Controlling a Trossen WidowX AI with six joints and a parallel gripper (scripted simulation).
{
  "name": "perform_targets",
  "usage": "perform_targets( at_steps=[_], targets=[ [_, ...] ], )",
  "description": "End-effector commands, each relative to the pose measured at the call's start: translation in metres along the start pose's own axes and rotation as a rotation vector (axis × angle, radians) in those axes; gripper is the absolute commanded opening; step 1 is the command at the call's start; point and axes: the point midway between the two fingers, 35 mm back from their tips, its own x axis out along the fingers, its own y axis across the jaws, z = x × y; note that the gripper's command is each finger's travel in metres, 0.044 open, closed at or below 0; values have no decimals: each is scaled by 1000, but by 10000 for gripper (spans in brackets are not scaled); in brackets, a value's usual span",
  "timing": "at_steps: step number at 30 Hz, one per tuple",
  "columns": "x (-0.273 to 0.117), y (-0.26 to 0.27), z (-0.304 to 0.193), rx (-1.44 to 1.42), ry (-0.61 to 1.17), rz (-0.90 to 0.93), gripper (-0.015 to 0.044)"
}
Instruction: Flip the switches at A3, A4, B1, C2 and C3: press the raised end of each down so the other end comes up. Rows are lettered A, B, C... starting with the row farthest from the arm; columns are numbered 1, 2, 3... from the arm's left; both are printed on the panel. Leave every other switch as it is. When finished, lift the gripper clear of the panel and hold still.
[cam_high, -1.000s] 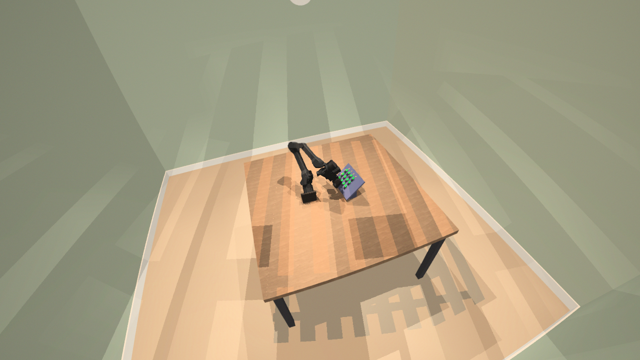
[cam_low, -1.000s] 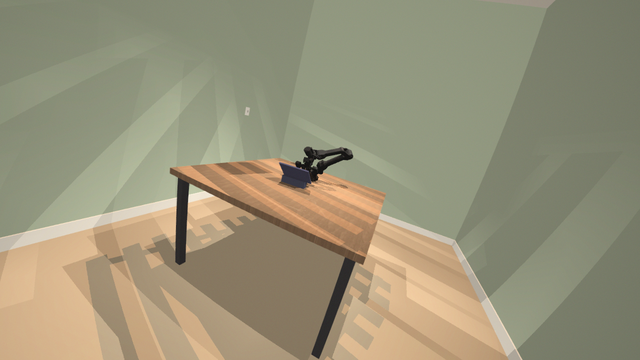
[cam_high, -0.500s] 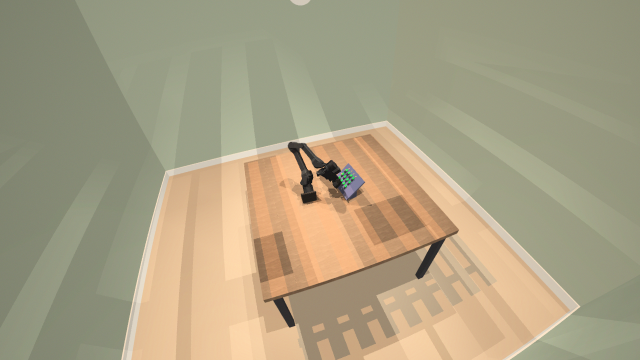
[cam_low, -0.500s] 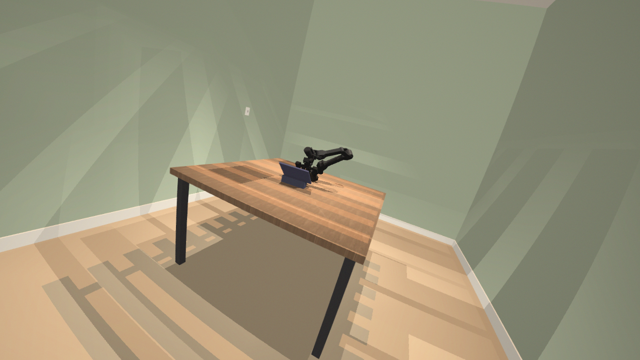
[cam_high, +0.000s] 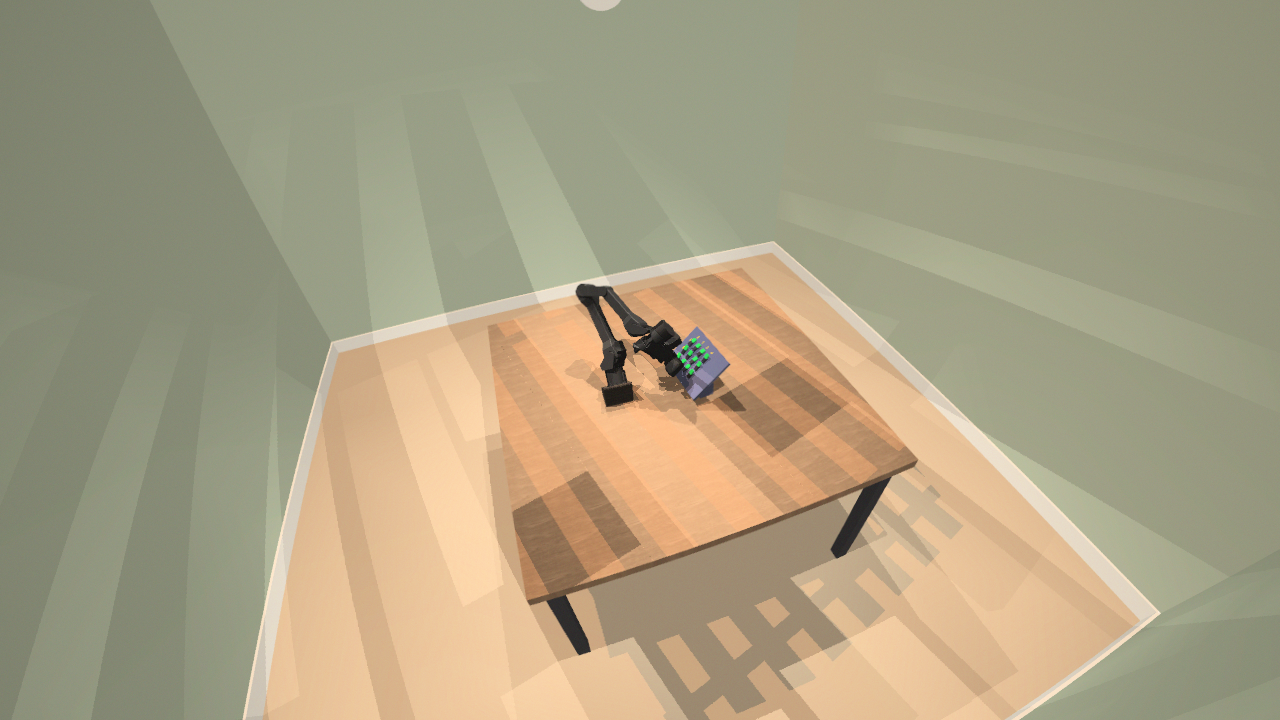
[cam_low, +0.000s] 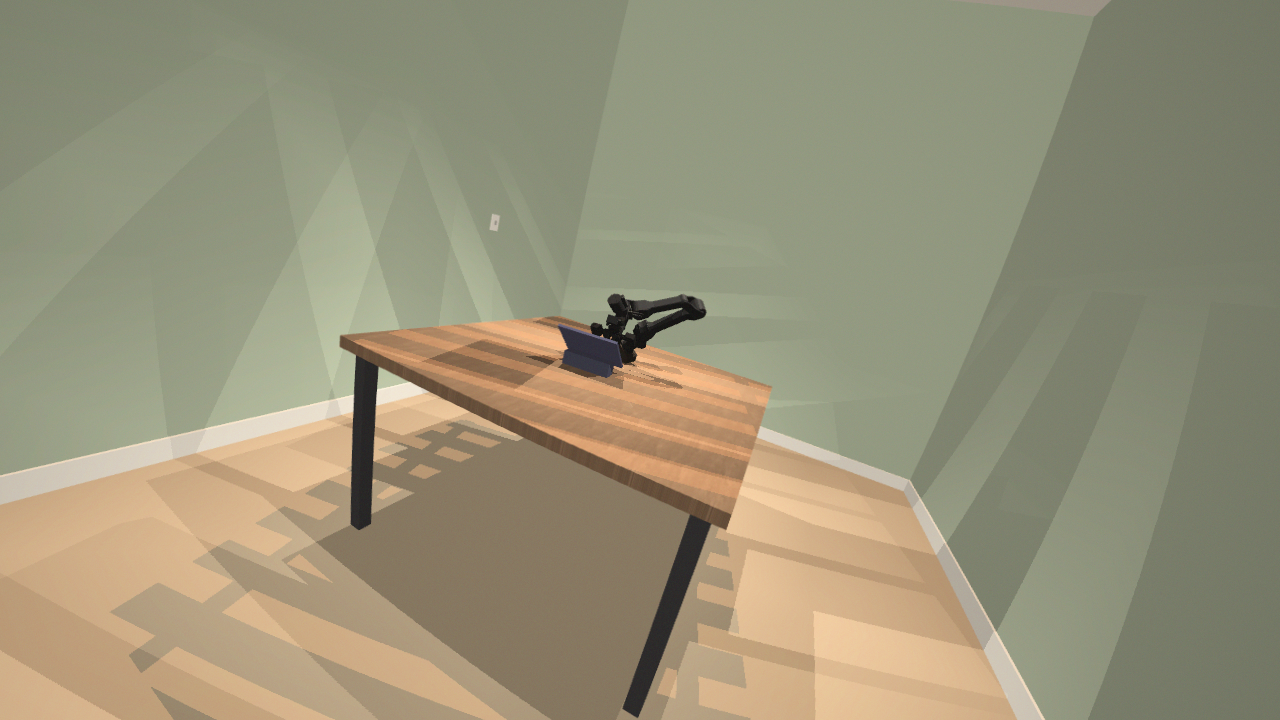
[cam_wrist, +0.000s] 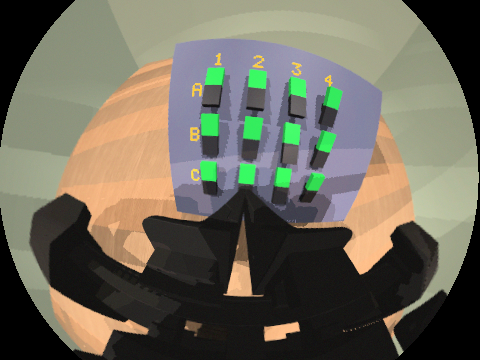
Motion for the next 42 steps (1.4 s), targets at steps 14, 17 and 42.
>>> perform_targets(
  at_steps=[14, 17, 42],
  targets=[
    [3, 0, -2, 9, 3, -3, 0],
    [3, 0, -2, 9, 3, -3, 0],
    [6, 0, -2, 9, 3, -2, 0]
  ],
)
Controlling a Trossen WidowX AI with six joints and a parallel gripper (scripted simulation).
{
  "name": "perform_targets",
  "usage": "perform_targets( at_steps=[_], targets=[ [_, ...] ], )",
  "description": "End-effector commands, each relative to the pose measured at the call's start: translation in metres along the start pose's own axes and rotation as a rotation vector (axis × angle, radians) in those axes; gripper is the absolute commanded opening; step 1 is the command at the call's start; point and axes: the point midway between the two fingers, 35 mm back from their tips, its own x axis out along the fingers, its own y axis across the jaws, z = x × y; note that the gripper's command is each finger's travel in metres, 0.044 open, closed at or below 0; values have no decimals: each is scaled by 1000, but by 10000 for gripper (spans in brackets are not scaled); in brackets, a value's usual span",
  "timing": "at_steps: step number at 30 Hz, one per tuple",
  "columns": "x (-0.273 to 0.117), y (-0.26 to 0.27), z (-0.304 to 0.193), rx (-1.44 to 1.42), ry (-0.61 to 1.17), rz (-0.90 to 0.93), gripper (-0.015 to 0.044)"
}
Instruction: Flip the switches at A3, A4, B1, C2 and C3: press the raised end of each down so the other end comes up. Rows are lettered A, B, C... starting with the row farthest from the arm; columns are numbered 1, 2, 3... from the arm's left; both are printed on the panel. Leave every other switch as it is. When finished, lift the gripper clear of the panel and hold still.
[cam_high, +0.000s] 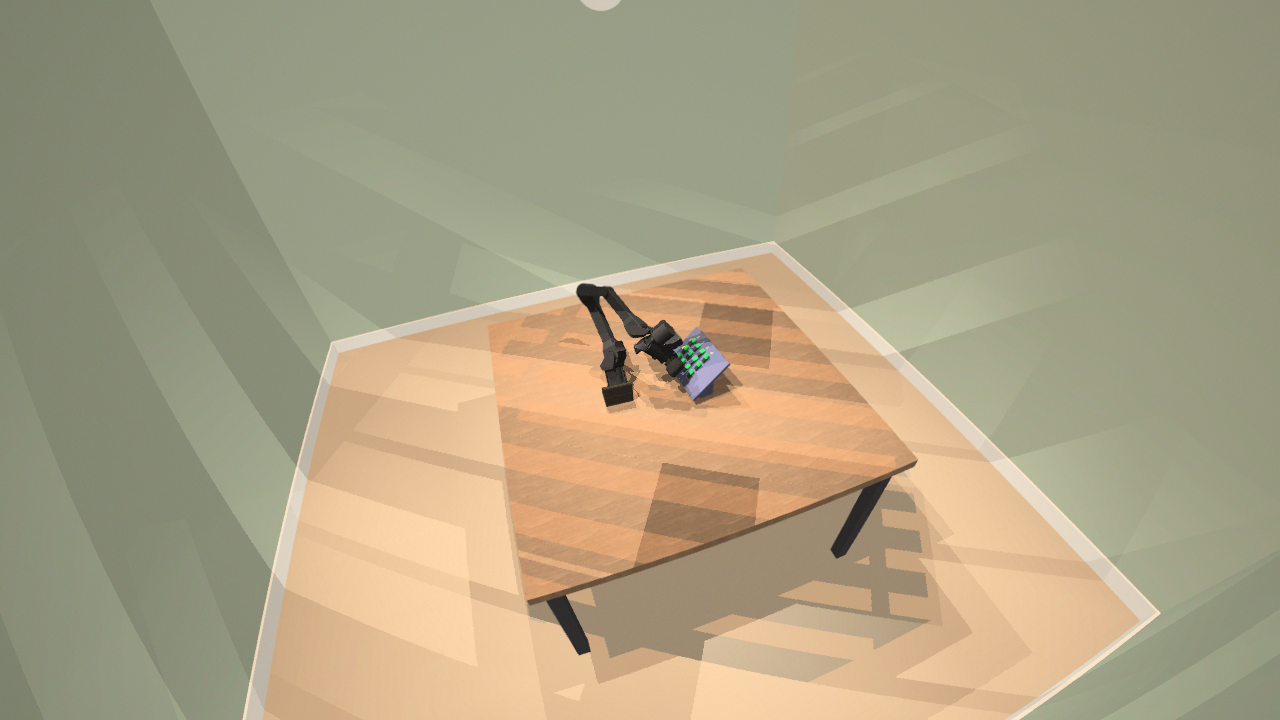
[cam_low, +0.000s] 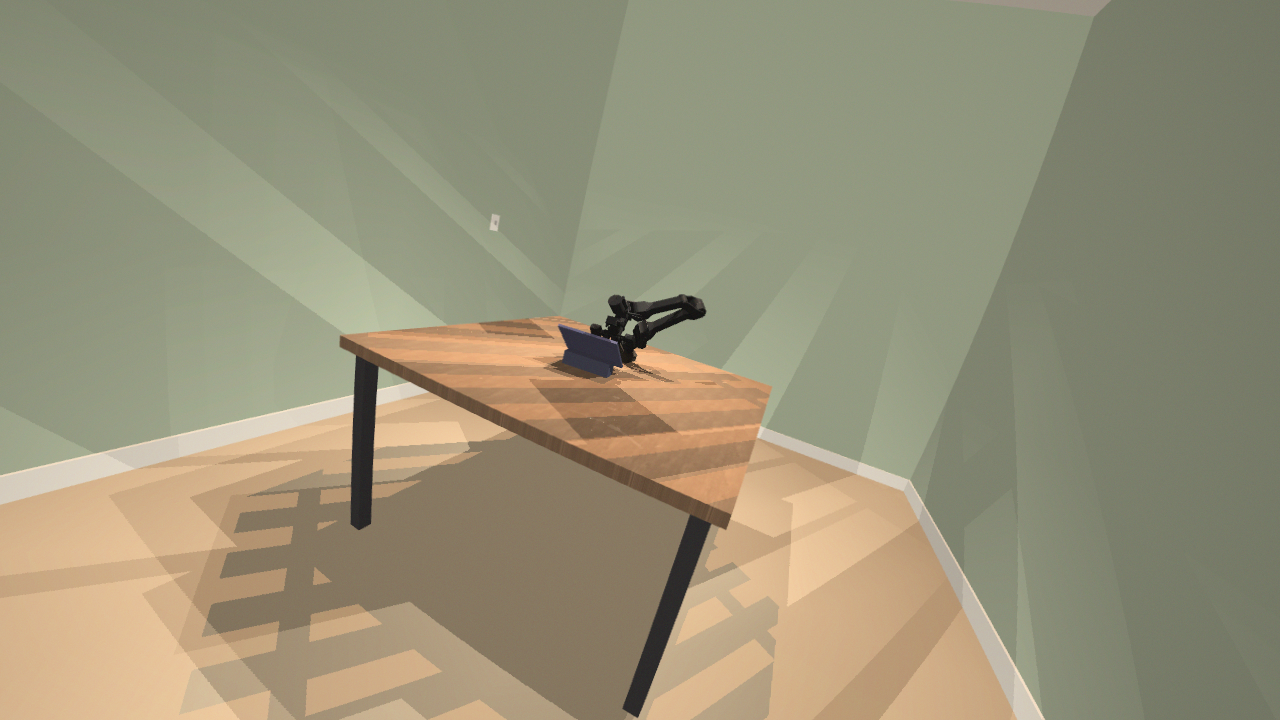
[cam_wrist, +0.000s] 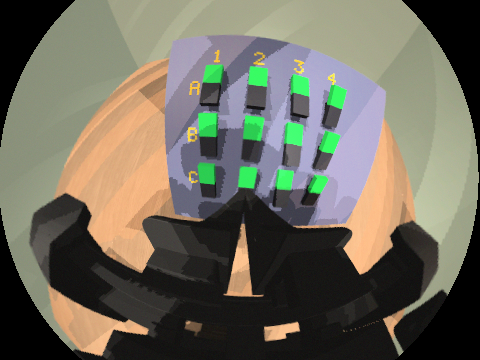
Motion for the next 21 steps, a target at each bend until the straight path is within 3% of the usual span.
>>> perform_targets(
  at_steps=[1, 11, 21],
  targets=[
    [-1, -1, 0, 0, 2, -2, 0],
    [-63, -2, 0, 9, 34, -7, 0],
    [-65, -1, 0, 10, 33, -5, 0]
  ],
)
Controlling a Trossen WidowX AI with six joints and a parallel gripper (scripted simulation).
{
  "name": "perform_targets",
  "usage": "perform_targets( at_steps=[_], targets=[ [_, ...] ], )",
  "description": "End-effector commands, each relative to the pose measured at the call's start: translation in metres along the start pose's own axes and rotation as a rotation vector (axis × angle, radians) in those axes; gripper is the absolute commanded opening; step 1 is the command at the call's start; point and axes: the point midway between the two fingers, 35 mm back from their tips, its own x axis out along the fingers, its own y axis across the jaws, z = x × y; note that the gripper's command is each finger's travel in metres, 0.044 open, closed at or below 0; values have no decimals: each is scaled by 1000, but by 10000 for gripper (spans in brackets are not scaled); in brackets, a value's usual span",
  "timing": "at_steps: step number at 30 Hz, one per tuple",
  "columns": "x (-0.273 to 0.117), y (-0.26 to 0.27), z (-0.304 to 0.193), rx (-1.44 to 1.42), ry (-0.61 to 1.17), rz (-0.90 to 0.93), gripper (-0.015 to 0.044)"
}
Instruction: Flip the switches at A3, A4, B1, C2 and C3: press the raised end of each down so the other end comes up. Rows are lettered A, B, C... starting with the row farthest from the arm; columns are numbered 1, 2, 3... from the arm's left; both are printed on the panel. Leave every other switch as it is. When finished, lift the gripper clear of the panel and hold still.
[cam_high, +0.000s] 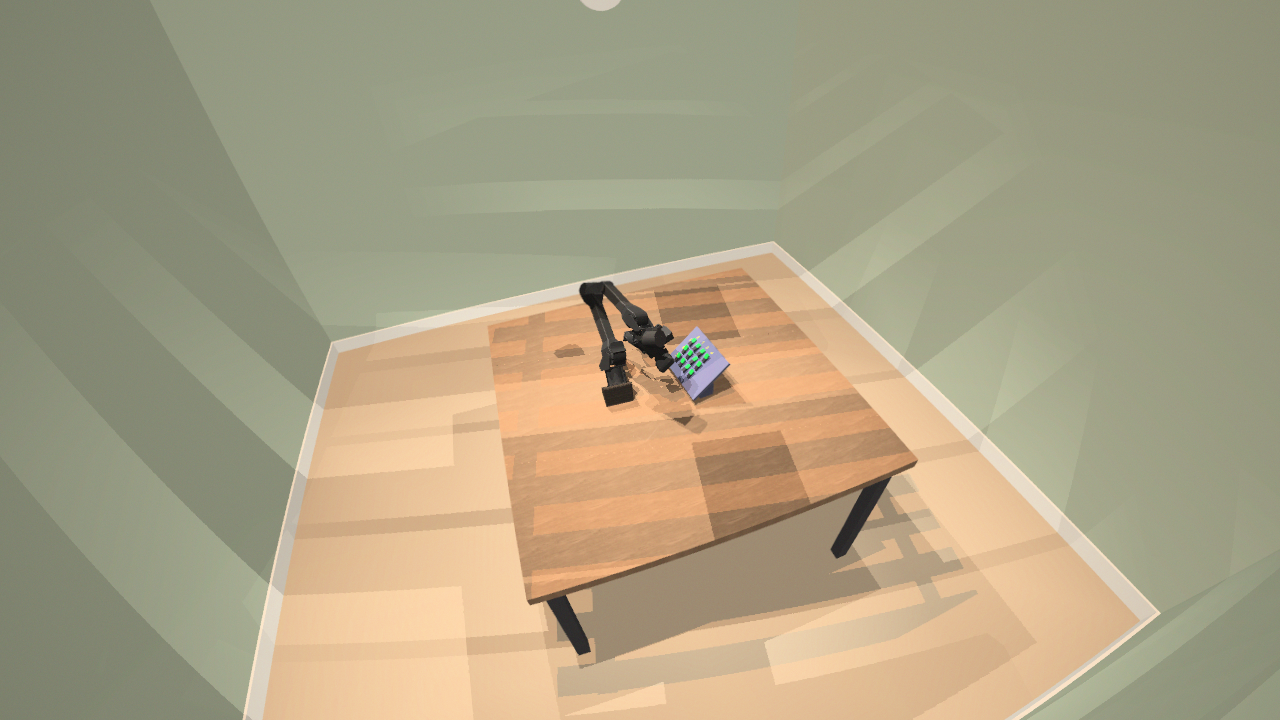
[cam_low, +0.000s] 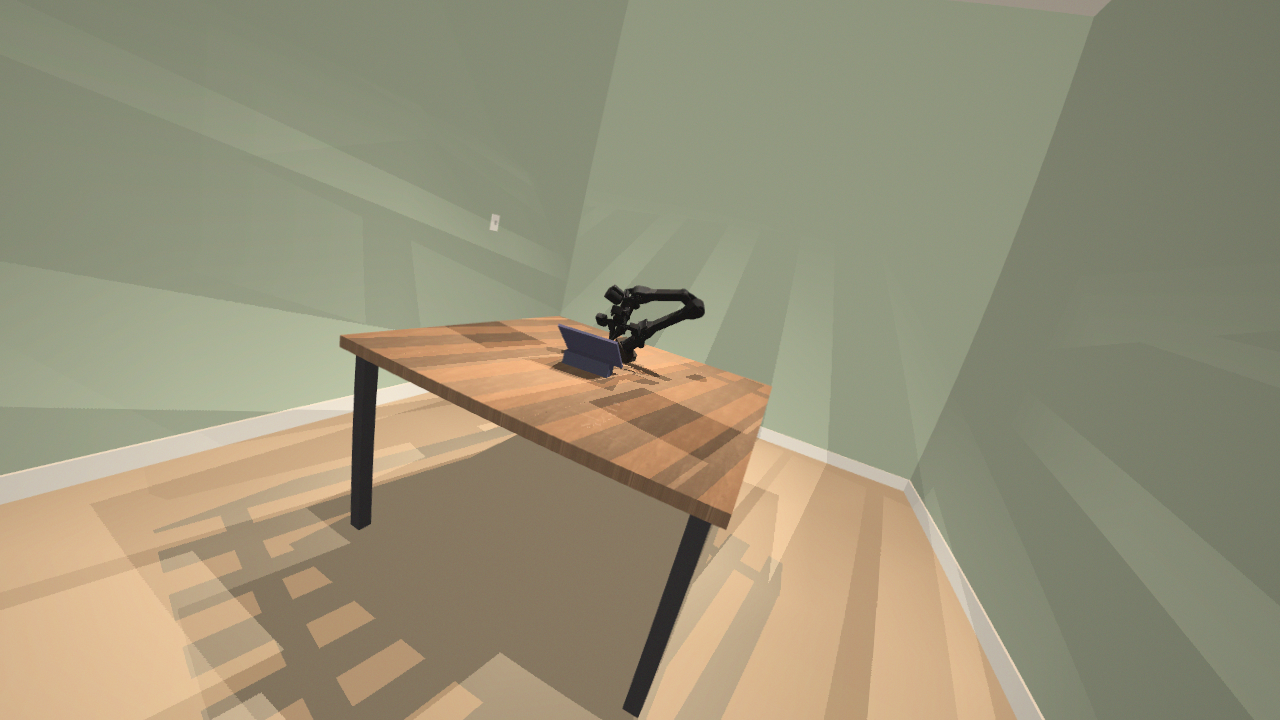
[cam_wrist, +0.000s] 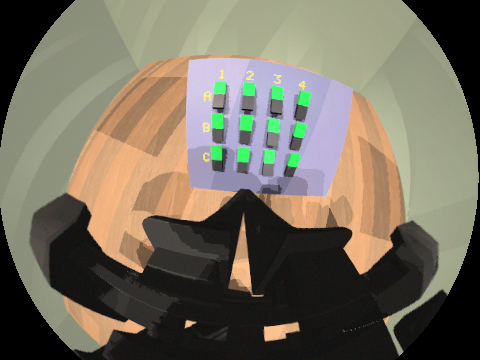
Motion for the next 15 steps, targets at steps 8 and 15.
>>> perform_targets(
  at_steps=[8, 15],
  targets=[
    [-7, -31, 4, -11, -8, 5, 0],
    [4, -34, 4, -10, -13, 0, 0]
  ],
)
